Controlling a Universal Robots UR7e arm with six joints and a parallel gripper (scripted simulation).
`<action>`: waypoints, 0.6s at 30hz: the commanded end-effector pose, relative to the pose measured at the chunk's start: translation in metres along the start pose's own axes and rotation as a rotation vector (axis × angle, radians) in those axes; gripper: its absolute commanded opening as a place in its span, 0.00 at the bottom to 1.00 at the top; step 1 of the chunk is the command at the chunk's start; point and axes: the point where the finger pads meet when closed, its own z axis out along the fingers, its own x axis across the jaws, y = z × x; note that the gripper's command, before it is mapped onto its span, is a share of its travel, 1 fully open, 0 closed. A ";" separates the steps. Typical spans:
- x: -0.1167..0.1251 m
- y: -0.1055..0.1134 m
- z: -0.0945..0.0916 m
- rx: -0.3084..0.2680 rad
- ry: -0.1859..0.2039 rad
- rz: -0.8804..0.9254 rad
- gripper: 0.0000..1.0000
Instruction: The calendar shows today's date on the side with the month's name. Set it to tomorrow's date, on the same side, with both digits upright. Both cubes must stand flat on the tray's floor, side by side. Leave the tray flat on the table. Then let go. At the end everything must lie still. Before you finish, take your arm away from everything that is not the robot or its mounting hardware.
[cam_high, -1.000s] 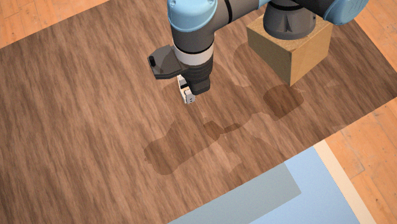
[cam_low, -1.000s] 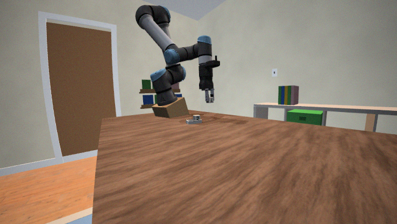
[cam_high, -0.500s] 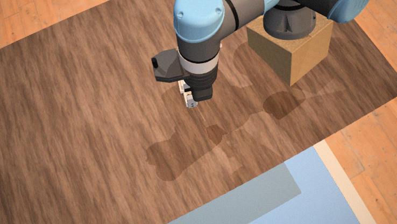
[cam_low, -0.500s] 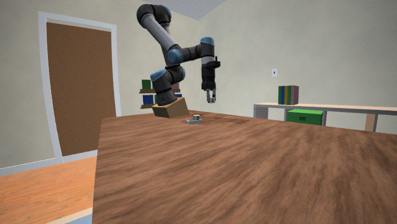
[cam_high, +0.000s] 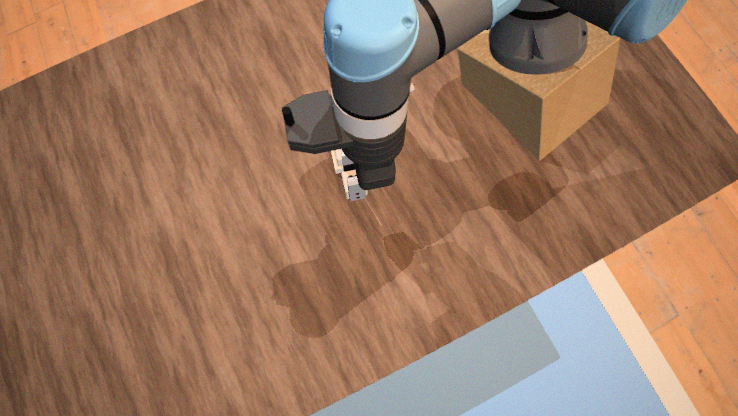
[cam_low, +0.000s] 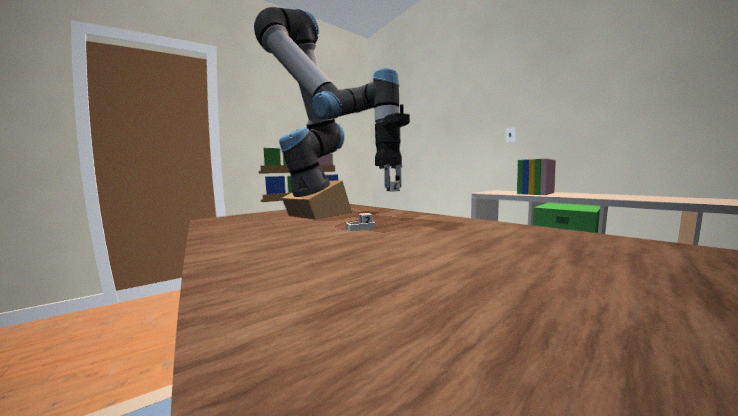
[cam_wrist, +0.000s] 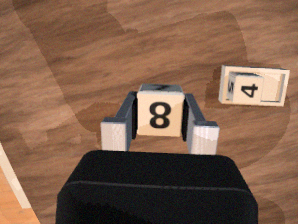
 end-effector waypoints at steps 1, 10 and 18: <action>-0.001 -0.002 -0.001 0.003 -0.001 0.000 0.57; 0.000 0.001 0.009 -0.003 0.002 0.000 0.57; 0.000 0.001 0.030 -0.003 0.002 0.000 0.57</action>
